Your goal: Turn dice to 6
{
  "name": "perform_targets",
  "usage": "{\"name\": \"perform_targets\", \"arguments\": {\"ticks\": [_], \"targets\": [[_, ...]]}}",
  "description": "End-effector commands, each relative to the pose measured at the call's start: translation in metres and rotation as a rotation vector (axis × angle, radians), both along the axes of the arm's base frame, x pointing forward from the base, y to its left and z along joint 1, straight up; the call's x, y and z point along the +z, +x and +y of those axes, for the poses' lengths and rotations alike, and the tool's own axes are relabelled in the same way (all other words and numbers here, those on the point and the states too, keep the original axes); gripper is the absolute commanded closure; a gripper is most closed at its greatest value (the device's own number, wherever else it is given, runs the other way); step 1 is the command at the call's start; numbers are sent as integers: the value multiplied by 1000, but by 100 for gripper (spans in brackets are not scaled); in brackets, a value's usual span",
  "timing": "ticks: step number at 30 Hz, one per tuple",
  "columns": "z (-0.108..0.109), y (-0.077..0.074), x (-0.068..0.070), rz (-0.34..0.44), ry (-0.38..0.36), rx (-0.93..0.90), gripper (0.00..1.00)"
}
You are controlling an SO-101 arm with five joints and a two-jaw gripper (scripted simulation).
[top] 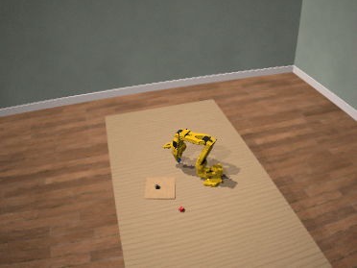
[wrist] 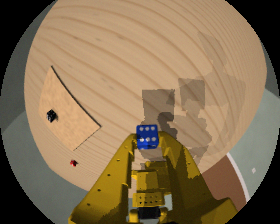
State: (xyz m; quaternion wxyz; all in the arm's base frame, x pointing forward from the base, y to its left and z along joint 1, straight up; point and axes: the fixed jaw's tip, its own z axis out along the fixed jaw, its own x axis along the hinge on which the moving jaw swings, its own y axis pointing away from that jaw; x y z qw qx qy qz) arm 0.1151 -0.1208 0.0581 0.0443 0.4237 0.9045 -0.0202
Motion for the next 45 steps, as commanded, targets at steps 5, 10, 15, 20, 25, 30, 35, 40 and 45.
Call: {"name": "perform_targets", "arguments": {"ticks": [5, 10, 15, 20, 25, 30, 35, 40, 45], "targets": [[-9, 10, 7, -126, -142, 4, 100], [-13, 14, 9, -193, -219, 7, 100], [-15, 15, 10, -223, -254, 8, 100], [-15, 15, 10, -226, -256, 8, 100], [-16, 16, 10, -235, -267, 8, 100], [-20, 19, 9, -279, -318, 10, 100], [-26, 25, 9, -354, -404, 13, 100], [-29, 27, 9, -400, -459, 14, 100], [-32, 30, 11, -459, -527, 16, 100]]}}
